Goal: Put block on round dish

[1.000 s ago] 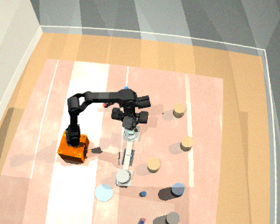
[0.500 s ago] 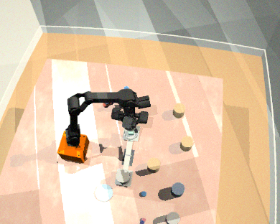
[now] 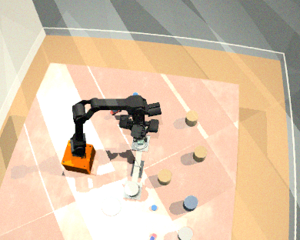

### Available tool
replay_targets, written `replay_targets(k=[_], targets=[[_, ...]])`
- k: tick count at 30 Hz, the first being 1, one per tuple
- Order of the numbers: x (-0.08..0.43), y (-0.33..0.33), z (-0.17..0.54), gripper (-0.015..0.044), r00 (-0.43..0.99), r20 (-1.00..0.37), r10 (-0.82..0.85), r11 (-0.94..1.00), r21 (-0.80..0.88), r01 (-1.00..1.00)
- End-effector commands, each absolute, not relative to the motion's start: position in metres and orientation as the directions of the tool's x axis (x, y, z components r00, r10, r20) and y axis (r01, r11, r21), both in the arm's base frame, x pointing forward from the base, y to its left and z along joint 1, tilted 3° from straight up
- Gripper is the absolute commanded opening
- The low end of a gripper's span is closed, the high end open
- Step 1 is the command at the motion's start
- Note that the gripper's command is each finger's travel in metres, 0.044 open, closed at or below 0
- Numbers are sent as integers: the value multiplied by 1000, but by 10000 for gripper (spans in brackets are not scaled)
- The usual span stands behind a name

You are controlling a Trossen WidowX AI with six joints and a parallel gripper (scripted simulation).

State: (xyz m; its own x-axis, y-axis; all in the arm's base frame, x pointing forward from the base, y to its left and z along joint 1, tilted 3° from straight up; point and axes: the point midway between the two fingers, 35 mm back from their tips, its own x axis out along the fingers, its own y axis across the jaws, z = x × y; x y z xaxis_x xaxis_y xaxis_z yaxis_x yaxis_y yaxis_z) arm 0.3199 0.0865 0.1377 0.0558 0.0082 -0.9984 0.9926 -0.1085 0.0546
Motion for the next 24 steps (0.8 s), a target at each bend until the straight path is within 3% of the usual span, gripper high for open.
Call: replay_targets(k=[1,24], targets=[[320,87,138,0,57,-998,8,-108,55,993],[319,91,134,0,57,-998,9,-109,56,993]])
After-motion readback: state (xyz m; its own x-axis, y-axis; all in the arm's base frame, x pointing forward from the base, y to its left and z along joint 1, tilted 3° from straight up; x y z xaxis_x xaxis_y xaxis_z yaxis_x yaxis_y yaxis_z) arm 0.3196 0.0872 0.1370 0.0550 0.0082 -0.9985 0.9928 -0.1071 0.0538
